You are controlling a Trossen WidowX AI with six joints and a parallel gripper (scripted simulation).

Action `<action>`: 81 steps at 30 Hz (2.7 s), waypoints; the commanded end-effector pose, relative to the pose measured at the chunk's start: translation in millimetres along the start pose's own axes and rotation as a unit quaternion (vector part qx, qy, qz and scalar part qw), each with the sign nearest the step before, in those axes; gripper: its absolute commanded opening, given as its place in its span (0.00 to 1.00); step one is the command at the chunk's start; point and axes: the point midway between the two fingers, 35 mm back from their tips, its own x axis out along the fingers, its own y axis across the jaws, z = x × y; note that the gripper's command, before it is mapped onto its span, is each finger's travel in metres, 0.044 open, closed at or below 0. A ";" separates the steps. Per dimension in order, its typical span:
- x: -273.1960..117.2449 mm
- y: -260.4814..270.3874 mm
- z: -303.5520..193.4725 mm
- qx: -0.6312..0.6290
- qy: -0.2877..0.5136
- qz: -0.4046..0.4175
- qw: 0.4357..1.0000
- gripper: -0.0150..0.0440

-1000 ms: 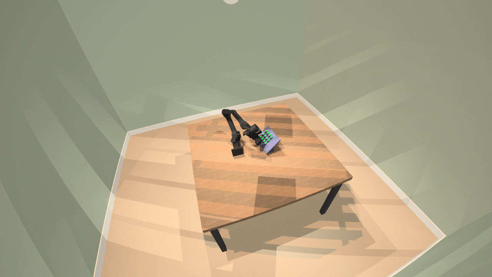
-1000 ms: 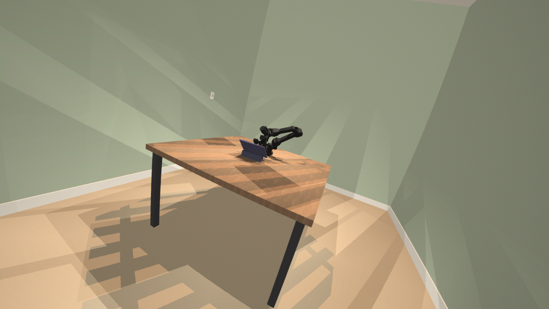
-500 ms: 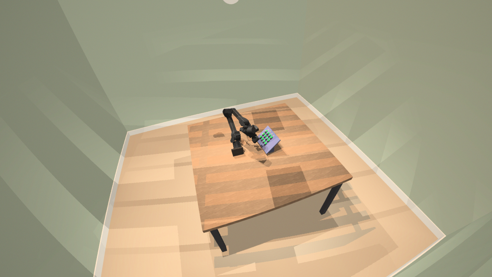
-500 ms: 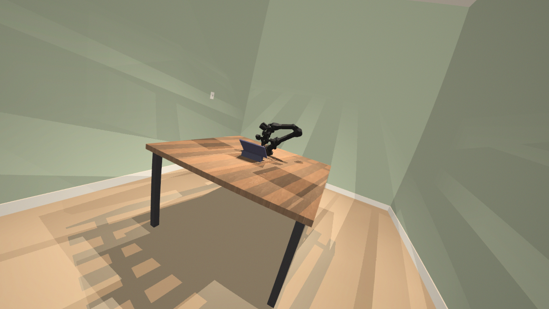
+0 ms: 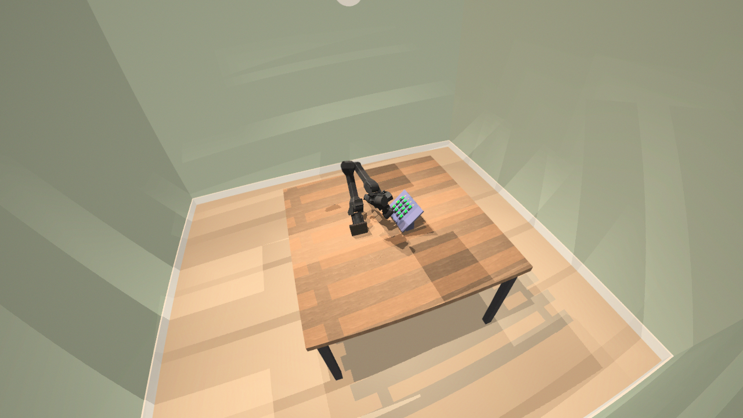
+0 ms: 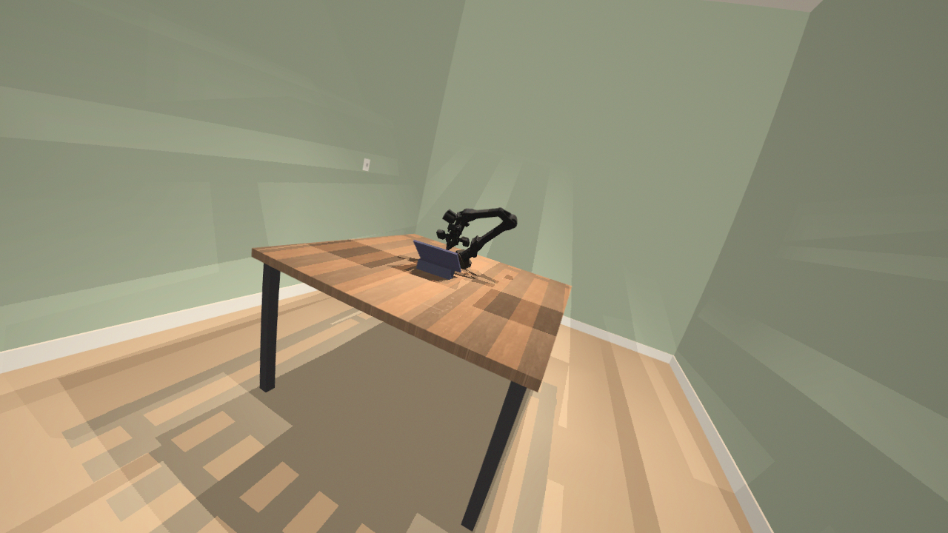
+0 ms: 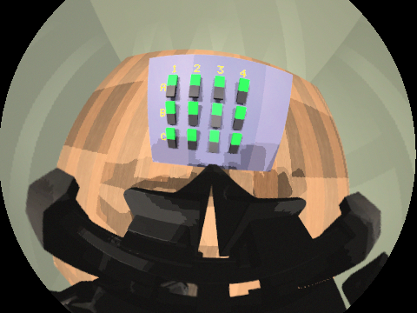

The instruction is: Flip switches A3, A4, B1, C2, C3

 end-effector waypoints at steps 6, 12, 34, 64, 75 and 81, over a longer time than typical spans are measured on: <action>32.6 -1.5 0.2 -0.001 -0.013 0.002 1.000 0.25; 32.6 -1.5 0.2 -0.001 -0.013 0.002 1.000 0.25; 55.9 -1.1 0.3 -0.001 -0.014 0.003 1.000 0.25; 56.9 -1.0 0.3 -0.001 -0.014 0.003 1.000 0.25; 57.6 -1.0 0.3 -0.001 -0.014 0.003 1.000 0.25; 58.4 -1.0 0.4 -0.001 -0.014 0.003 1.000 0.25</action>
